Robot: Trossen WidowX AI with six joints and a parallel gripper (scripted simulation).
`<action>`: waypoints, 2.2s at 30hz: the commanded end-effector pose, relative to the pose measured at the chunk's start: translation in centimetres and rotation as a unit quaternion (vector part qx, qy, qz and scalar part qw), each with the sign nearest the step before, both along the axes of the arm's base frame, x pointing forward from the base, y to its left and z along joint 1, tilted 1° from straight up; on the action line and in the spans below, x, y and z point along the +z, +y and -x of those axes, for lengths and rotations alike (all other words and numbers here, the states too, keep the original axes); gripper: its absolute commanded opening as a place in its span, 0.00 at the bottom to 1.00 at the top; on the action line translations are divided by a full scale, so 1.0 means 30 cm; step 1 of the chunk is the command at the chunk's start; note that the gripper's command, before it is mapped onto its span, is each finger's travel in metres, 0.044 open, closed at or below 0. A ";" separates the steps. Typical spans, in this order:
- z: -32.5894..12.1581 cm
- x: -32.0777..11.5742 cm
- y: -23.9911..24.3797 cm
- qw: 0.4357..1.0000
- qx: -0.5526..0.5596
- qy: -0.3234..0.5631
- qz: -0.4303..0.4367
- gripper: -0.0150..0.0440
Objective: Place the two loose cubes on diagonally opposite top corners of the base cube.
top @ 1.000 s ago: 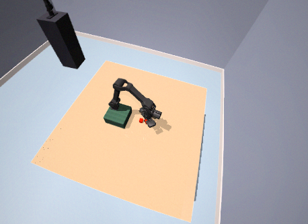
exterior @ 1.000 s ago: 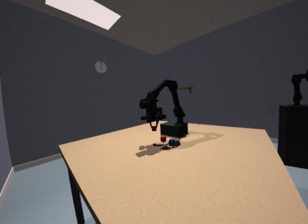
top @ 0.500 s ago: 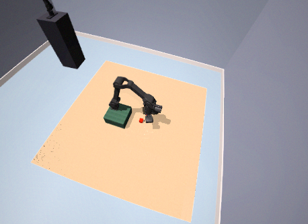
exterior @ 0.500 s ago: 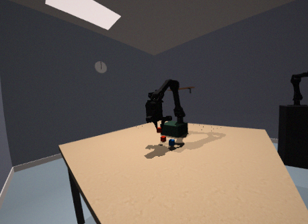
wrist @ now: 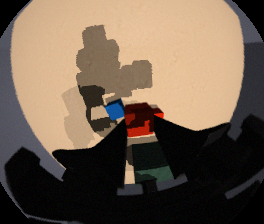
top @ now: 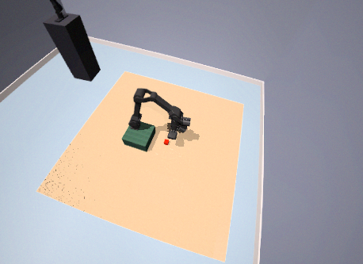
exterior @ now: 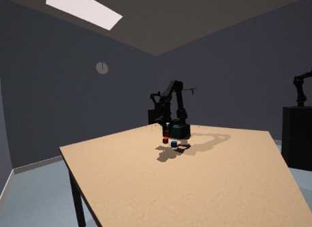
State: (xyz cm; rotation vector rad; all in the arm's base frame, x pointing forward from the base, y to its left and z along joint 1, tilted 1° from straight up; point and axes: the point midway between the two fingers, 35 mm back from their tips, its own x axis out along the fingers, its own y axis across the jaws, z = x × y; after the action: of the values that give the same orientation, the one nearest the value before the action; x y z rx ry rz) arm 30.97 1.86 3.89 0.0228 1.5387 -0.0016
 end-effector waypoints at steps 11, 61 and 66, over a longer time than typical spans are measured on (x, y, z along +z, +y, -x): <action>0.058 -0.027 0.125 0.986 -0.167 0.003 -0.007 0.43; 0.091 -0.134 0.192 0.967 -0.255 0.005 -0.010 0.43; 0.091 -0.134 0.192 0.967 -0.255 0.005 -0.010 0.43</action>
State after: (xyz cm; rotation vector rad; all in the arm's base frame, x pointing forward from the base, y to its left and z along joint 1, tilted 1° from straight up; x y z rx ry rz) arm 28.29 7.64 -0.08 0.4377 1.5050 -0.3954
